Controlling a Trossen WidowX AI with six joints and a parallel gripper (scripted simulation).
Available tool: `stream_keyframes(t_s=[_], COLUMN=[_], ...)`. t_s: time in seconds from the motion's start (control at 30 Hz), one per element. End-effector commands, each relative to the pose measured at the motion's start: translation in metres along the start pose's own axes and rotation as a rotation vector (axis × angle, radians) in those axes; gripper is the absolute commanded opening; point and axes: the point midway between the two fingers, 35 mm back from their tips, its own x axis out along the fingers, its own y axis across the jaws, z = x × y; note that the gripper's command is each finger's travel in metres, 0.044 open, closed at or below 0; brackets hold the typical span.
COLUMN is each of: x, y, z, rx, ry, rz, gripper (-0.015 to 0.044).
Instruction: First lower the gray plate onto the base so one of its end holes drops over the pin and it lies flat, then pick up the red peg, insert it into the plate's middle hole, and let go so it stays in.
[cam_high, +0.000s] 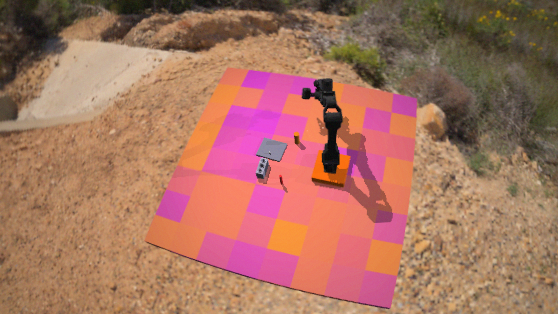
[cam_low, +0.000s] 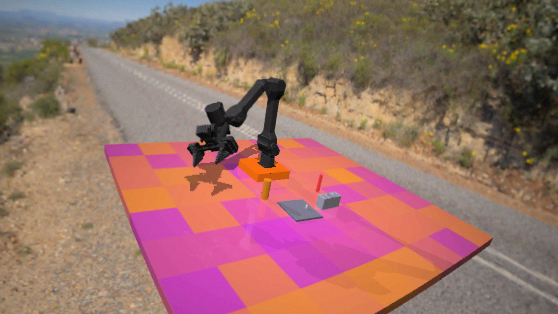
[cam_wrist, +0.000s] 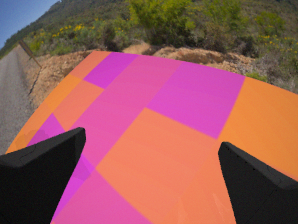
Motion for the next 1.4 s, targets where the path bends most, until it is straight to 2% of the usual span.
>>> stream_keyframes(t_s=[0.0, 0.2, 0.37, 0.53, 0.73, 1.03, 1.37], x=[0.027, 0.04, 0.031, 0.002, -0.056, -0.164, -0.162], y=[0.064, 0.151, 0.218, 0.278, 0.334, 0.376, 0.374], z=[-0.024, -0.068, -0.112, -0.158, -0.212, -0.269, -0.276], rx=[0.153, 0.318, 0.417, 0.463, 0.453, 0.348, 0.343], ry=[0.174, 0.421, 0.618, 0.778, 0.897, 0.891, 0.886], rz=[0.047, 0.037, -0.037, -0.161, -0.352, -0.631, -0.64], gripper=[0.044, 0.044, 0.044, 0.044, 0.044, 0.044, 0.044])
